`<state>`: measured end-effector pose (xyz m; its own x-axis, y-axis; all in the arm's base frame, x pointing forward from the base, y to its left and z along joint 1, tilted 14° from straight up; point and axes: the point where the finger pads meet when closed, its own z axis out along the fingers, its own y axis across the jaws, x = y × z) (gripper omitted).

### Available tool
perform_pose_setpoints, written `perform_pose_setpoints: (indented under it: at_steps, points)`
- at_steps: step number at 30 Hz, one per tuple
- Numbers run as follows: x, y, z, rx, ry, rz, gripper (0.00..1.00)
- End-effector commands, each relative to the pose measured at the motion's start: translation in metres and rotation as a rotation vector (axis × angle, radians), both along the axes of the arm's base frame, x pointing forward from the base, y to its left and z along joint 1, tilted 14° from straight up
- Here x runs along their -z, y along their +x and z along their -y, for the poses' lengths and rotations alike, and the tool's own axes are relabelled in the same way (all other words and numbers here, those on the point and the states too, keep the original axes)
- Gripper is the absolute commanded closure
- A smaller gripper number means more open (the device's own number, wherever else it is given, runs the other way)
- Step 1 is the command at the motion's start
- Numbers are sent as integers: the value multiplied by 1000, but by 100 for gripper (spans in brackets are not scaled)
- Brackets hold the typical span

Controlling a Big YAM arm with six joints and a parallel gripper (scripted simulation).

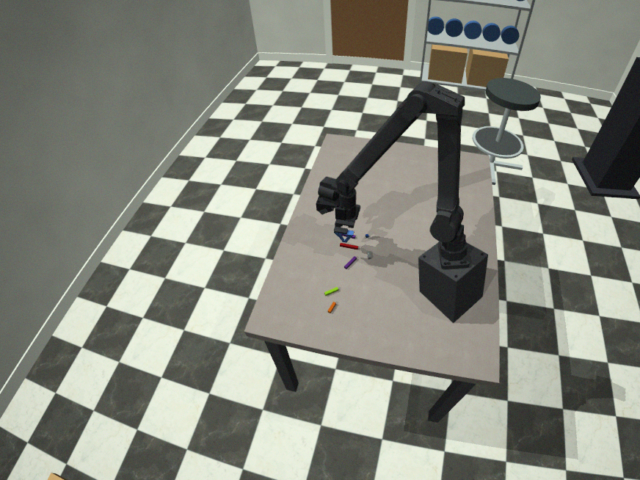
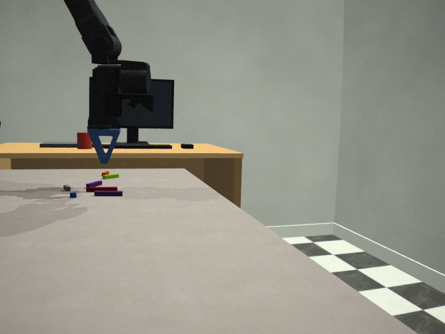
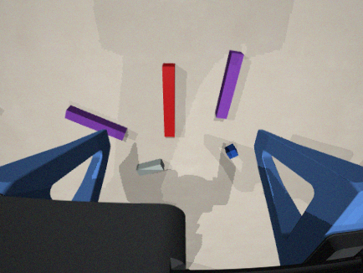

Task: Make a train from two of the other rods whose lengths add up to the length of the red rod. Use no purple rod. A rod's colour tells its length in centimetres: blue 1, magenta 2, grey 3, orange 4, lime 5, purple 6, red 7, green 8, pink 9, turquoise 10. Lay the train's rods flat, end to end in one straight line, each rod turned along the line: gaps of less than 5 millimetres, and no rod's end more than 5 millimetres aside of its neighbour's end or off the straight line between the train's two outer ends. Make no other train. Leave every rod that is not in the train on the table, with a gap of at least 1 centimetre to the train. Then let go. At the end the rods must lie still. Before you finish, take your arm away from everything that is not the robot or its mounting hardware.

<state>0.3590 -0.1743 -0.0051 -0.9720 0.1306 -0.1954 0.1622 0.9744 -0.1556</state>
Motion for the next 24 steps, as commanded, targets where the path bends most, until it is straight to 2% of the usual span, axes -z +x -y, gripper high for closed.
perform_pose_setpoints:
  at_steps: [1,4,6,7,9,10,15,16,18,19,21,22,23,24]
  points:
    - [-11,5,-3,50,-4,52,0]
    - [-8,-3,-9,180,21,78,0]
    - [-6,-4,-10,181,22,71,0]
    - [-6,-7,-11,243,32,89,0]
    - [3,-11,-13,244,39,64,0]
    - [-5,-12,-14,313,46,102,0]
    - [-3,-14,-15,313,47,95,0]
    - [-3,-17,-17,388,61,117,0]
    - [-3,-18,-17,389,61,115,0]
    - [-1,-23,-20,469,77,132,0]
    - [2,-24,-21,469,78,121,0]
    - [9,-28,-22,471,82,95,0]
    - [1,-29,-23,551,93,147,0]
    - [1,-29,-23,551,93,147,0]
